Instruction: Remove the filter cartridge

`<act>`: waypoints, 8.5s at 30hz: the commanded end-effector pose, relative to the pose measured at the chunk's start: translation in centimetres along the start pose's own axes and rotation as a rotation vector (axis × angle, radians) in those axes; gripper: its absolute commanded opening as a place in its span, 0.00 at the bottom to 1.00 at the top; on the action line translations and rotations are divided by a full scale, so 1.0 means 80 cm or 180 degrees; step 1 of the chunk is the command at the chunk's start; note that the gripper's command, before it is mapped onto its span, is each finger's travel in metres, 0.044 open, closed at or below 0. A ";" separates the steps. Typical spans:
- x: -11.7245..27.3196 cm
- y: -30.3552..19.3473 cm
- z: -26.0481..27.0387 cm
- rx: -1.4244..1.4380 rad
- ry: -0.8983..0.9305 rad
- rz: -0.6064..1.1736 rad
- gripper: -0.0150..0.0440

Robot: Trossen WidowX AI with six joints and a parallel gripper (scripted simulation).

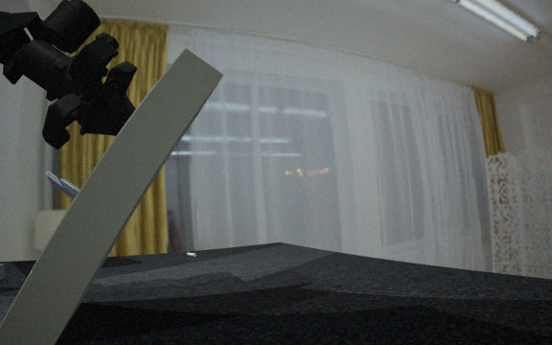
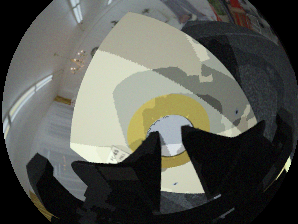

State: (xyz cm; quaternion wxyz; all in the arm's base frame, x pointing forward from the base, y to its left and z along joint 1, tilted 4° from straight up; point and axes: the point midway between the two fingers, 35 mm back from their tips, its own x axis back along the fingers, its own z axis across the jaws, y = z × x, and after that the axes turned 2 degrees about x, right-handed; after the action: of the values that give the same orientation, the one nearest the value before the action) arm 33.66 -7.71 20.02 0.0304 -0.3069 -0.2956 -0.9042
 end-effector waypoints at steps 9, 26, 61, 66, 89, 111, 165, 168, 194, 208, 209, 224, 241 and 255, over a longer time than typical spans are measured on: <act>-0.011 -0.002 0.001 0.0029 0.0014 0.0033 0.25; -0.011 -0.002 0.001 0.0029 0.0014 0.0033 0.25; 0.092 -0.001 -0.001 0.0030 -0.0002 0.0045 0.25; 0.091 -0.013 -0.014 0.0030 -0.0003 0.0046 0.25; 0.080 -0.059 -0.065 0.0005 -0.0061 0.0079 0.43; 0.080 -0.059 -0.065 0.0005 -0.0061 0.0079 0.44; 0.078 -0.057 -0.061 0.0035 -0.0812 0.0802 0.44; 0.078 -0.057 -0.061 0.0035 -0.0812 0.0802 0.44; 0.089 -0.003 -0.003 0.0029 -0.0035 0.0076 0.44; 0.133 0.042 0.044 0.0043 -0.0088 0.0106 0.80; 0.138 0.047 0.049 0.0044 -0.0099 0.0114 0.84; 0.097 -0.059 -0.056 0.2695 -0.0532 0.1364 0.77; 0.085 -0.062 -0.060 0.2695 -0.0531 0.1362 0.77; 0.059 -0.070 -0.068 0.2695 -0.0529 0.1359 0.77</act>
State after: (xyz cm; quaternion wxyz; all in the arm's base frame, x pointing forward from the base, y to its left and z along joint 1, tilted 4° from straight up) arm 25.33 -5.43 17.32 0.3103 -0.3868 -0.5722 -0.6532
